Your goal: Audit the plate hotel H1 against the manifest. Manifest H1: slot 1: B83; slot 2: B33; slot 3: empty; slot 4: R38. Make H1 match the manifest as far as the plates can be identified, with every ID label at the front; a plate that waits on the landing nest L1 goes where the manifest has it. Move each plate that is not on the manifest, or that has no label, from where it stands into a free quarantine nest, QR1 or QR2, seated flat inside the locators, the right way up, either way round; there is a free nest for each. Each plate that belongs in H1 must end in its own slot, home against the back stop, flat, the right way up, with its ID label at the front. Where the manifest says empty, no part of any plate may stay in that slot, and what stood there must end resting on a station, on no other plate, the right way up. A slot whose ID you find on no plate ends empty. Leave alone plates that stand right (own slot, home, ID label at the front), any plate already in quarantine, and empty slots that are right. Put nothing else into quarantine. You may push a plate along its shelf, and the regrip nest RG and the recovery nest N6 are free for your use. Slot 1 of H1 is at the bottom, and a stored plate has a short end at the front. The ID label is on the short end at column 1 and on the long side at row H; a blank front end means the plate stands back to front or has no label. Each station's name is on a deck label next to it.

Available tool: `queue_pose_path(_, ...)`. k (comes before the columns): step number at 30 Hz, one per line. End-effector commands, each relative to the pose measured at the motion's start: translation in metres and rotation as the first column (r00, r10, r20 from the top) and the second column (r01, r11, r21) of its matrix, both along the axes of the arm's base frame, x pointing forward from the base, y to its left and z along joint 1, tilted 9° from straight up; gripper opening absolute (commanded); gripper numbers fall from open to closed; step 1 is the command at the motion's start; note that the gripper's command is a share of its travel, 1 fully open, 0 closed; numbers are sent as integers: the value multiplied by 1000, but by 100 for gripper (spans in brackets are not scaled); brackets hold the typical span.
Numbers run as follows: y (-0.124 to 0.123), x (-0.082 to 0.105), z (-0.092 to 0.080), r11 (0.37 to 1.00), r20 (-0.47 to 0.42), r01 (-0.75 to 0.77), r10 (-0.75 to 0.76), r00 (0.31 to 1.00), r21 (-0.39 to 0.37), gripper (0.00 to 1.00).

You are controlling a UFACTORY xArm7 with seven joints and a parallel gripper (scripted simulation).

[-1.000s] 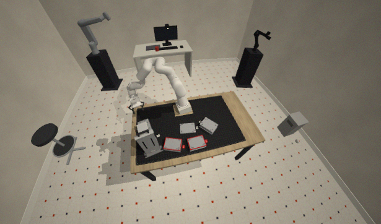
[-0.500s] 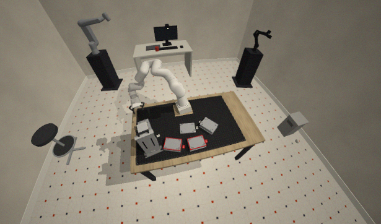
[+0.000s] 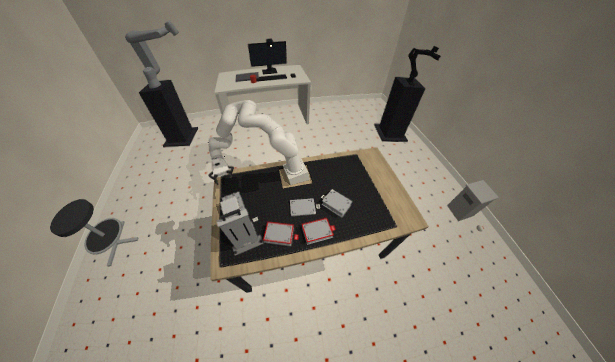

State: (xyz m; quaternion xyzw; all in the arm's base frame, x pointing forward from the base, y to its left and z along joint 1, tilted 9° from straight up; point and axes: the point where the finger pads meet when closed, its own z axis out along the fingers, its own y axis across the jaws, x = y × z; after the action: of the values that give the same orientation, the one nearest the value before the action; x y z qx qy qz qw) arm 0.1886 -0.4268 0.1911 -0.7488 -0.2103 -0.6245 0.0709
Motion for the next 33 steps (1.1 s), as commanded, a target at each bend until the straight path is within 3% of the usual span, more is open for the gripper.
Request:
queue_pose_path(1,-1,0,1,1000,53,-15,14,998,21,100)
queue_pose_path(9,-1,0,1,997,173,-41,28,984,72,100)
queue_pose_path(22,-1,0,1,996,177,-42,29,984,73,100)
queue_pose_path(33,11,20,15,996,177,-42,29,984,73,100)
